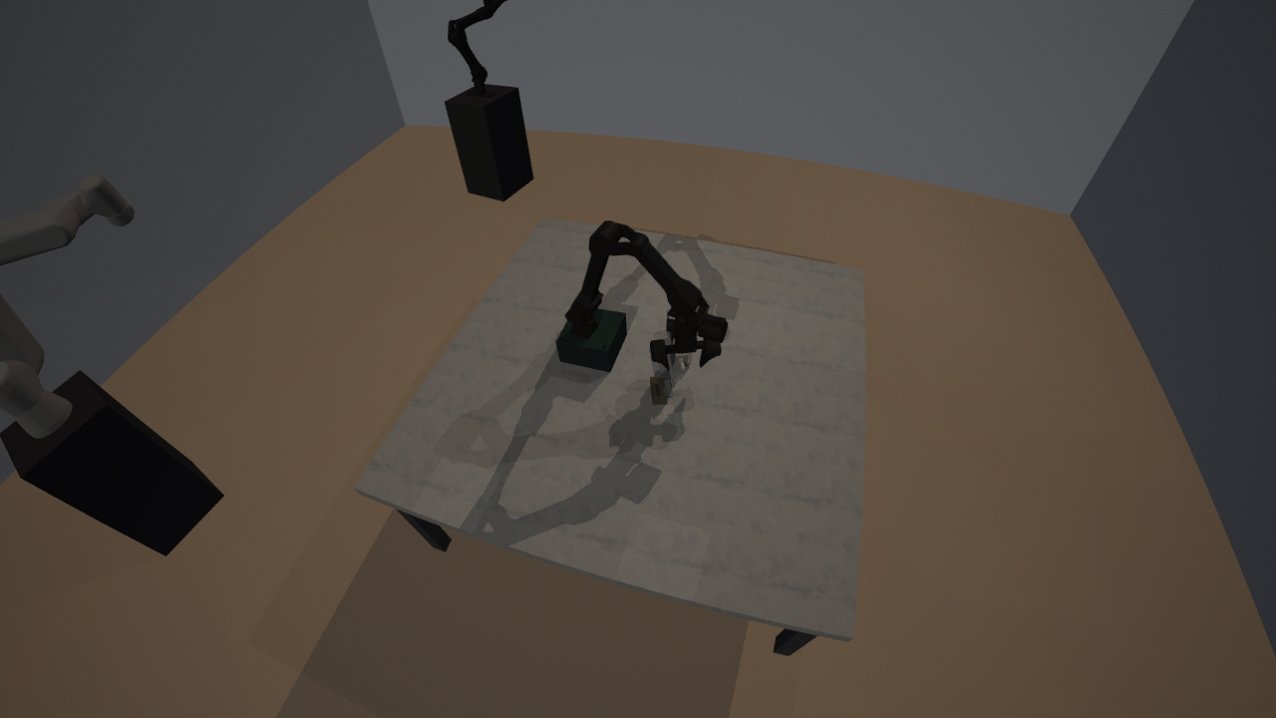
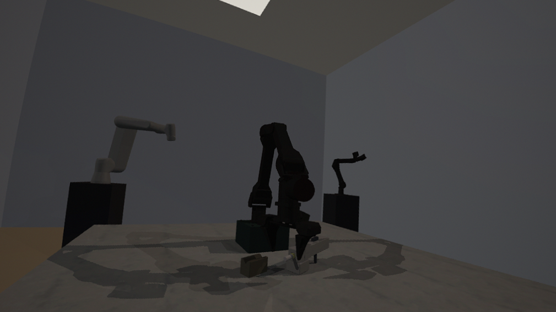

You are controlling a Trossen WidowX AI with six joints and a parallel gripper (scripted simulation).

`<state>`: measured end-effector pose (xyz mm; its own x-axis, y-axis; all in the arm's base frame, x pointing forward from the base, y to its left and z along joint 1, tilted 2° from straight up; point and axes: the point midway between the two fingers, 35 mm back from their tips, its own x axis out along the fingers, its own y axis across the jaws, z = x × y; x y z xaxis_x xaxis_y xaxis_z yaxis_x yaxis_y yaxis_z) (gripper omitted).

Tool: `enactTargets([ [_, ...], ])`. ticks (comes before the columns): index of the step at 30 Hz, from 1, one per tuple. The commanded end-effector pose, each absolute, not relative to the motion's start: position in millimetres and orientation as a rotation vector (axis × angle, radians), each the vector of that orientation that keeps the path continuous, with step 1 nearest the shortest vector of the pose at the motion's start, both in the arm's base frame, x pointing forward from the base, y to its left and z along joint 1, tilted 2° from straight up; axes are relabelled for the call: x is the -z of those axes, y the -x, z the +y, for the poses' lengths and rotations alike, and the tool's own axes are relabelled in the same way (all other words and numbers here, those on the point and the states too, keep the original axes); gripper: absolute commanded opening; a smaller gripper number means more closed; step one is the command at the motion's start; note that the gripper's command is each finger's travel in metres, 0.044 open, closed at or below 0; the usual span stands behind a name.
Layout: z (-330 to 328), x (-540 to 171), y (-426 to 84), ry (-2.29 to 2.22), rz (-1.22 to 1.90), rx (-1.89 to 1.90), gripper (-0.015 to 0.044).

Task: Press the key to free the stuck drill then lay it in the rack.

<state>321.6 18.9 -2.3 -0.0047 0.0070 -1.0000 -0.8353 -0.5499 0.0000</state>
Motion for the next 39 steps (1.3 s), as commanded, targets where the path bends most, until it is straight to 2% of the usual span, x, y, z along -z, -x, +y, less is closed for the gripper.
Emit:
enactTargets([
  [1,20,11,-319,1.613,0.88,-1.637,0.044],
  [28,28,47,-311,1.612,0.88,-1.638,0.044],
  [39,29,44,-313,1.615,0.871,-1.637,0.0151],
])
